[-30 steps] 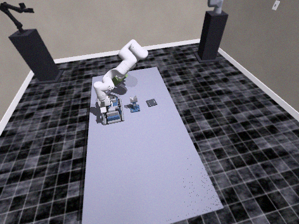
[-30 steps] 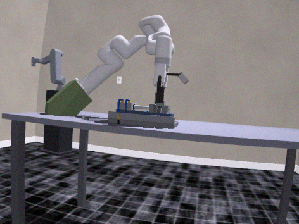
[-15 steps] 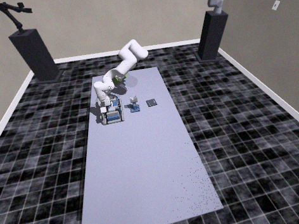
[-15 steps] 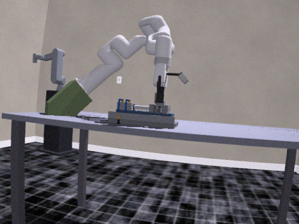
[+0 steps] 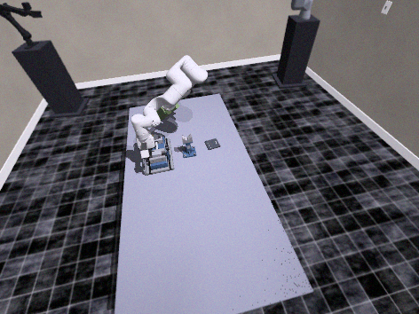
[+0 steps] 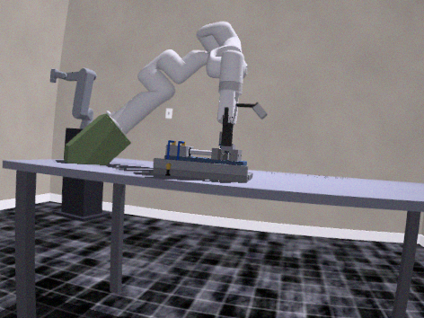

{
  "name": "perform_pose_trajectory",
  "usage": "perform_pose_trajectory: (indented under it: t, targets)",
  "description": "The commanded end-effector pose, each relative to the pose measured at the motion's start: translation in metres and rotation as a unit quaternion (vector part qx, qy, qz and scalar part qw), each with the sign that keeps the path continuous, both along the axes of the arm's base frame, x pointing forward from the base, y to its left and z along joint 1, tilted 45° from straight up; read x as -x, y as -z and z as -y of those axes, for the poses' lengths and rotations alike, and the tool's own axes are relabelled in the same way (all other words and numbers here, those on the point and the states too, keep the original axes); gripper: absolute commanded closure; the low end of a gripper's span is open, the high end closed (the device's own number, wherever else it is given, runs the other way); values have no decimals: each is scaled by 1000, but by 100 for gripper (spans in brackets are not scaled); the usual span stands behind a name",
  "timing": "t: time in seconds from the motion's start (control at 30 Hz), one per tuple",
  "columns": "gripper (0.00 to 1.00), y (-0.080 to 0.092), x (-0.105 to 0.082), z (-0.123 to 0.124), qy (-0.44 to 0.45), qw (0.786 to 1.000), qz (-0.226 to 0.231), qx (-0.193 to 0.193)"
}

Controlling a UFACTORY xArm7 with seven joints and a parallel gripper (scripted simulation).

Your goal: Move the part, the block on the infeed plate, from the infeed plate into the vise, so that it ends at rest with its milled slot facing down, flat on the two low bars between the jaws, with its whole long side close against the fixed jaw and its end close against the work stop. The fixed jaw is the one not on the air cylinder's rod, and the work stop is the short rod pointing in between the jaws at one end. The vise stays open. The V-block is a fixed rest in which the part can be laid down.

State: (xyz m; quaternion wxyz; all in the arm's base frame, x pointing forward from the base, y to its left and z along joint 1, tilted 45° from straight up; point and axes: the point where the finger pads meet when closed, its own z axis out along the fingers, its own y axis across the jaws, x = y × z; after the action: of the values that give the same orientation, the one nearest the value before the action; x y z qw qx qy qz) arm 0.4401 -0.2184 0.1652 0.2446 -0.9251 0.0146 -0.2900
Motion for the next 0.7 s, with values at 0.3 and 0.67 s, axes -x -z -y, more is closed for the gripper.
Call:
perform_pose_trajectory:
  t: [0.3, 0.67]
  targets:
    - [100, -2, -2, -7, -8, 1000, 1, -5]
    - [100, 2, -3, 0, -8, 1000, 1, -5]
